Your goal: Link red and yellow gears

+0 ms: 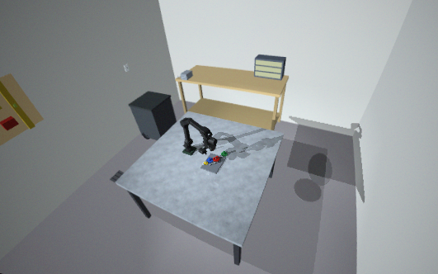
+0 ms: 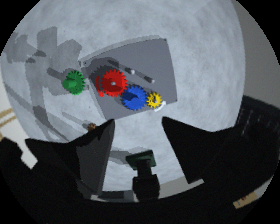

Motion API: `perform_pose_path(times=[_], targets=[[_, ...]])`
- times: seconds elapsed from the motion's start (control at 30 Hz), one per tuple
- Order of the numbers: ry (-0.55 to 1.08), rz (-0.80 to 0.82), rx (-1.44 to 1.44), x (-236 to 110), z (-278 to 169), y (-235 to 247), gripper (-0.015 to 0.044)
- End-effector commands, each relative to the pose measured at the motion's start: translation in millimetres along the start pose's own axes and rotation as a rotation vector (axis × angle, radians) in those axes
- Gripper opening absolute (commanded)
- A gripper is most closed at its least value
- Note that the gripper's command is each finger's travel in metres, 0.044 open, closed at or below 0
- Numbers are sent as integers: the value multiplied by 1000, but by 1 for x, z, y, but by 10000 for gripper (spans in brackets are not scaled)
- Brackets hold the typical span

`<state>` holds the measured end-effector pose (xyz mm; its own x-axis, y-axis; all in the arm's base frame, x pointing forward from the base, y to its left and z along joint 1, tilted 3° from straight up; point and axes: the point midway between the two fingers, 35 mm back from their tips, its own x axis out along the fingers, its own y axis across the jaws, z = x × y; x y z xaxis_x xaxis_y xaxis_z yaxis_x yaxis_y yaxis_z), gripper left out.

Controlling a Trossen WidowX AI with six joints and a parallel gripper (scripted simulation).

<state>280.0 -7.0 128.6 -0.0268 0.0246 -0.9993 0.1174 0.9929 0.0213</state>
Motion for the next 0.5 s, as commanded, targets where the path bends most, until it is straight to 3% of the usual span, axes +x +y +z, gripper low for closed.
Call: perform_pose_path(times=[0.0, 0.1, 0.47], targets=[[-6, 0, -4, -11, -1, 0, 376], [-6, 0, -4, -11, -1, 0, 440], [-6, 0, -4, -11, -1, 0, 440]])
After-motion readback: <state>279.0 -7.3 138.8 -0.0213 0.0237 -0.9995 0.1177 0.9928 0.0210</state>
